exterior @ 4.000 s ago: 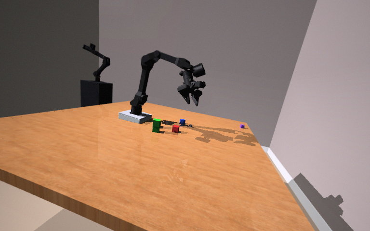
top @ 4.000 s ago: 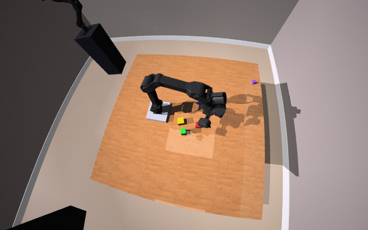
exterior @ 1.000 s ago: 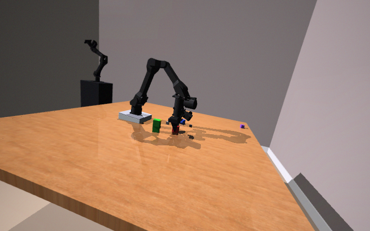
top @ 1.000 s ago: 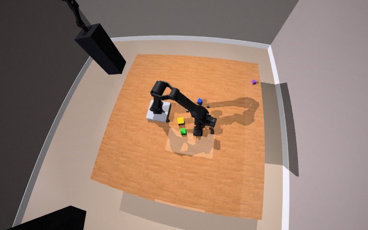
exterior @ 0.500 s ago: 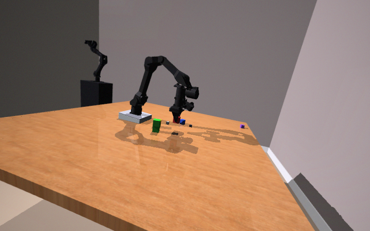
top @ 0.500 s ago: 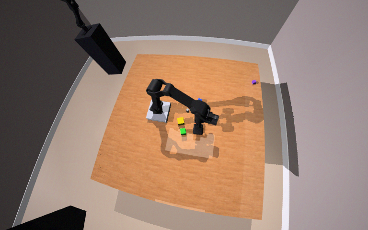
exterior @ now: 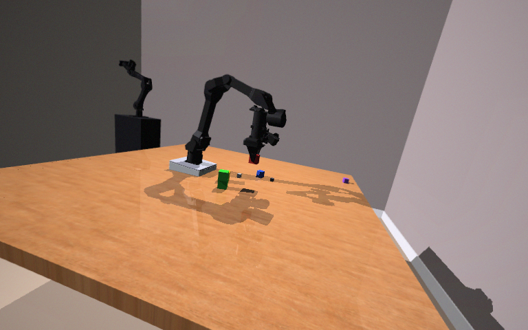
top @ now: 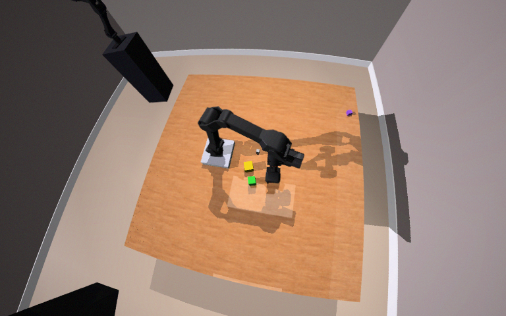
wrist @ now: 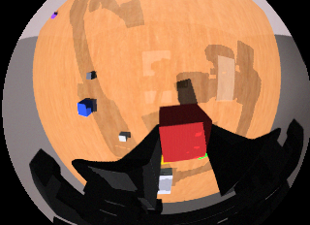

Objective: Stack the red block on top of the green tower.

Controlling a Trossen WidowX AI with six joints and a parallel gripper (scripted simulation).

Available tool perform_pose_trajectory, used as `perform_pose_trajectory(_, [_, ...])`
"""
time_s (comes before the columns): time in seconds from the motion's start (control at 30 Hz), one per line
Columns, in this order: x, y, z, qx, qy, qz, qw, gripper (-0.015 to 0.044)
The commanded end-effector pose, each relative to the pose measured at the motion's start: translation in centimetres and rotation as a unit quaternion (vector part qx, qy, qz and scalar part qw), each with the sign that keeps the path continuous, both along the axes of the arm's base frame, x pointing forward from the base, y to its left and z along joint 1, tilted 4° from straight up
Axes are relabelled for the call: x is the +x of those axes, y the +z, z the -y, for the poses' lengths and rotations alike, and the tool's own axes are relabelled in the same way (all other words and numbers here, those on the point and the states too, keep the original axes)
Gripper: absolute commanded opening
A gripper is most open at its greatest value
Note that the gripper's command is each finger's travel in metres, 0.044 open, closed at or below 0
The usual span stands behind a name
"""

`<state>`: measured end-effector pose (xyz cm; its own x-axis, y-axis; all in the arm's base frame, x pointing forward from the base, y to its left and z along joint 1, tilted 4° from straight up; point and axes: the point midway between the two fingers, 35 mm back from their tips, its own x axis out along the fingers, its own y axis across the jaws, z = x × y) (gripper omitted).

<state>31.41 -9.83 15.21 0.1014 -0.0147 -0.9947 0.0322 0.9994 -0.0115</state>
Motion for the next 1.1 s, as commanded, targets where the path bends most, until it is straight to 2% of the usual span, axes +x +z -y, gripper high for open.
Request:
perform_pose_trajectory(0.0, [-0.1, 0.3, 0.0, 0.001, 0.004, 0.002, 1.0, 0.0])
perform_pose_trajectory(0.7, [-10.0, -0.7, 6.1, -0.003, 0.003, -0.003, 1.0, 0.0])
perform_pose_trajectory(1.07, [-10.2, -2.6, 6.3, -0.003, 0.003, -0.003, 1.0, 0.0])
